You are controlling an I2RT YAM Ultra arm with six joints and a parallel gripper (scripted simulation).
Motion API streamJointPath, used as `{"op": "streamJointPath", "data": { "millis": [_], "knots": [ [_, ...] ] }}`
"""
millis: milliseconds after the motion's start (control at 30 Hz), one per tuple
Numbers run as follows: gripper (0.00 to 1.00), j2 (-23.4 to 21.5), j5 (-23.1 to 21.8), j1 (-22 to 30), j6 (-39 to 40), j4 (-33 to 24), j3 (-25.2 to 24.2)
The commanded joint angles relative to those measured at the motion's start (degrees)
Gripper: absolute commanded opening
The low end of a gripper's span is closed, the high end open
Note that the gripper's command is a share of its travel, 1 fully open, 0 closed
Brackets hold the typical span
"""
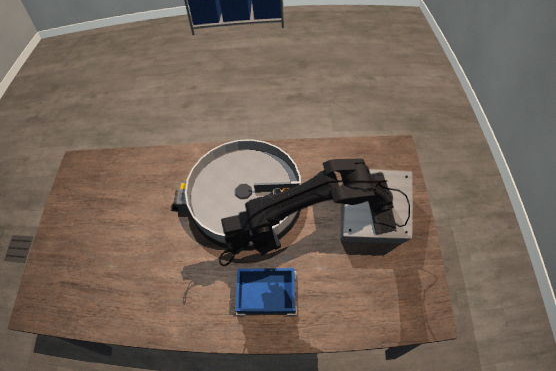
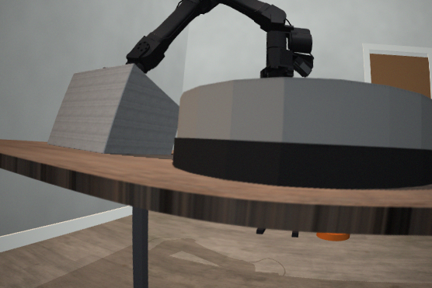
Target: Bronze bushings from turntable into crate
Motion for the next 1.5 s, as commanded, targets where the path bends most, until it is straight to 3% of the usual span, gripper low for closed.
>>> {"op": "streamJointPath", "data": {
  "millis": [0,233,533,1467],
  "knots": [
    [0.00,0.79,0.91,4.34,8.18,-1.65,4.29],
    [0.00,3.81,2.30,11.88,16.10,-4.61,12.62],
    [0.00,6.13,2.83,14.64,19.05,-7.15,17.77],
    [0.00,6.70,2.64,14.19,19.42,-7.77,18.91]
  ]
}}
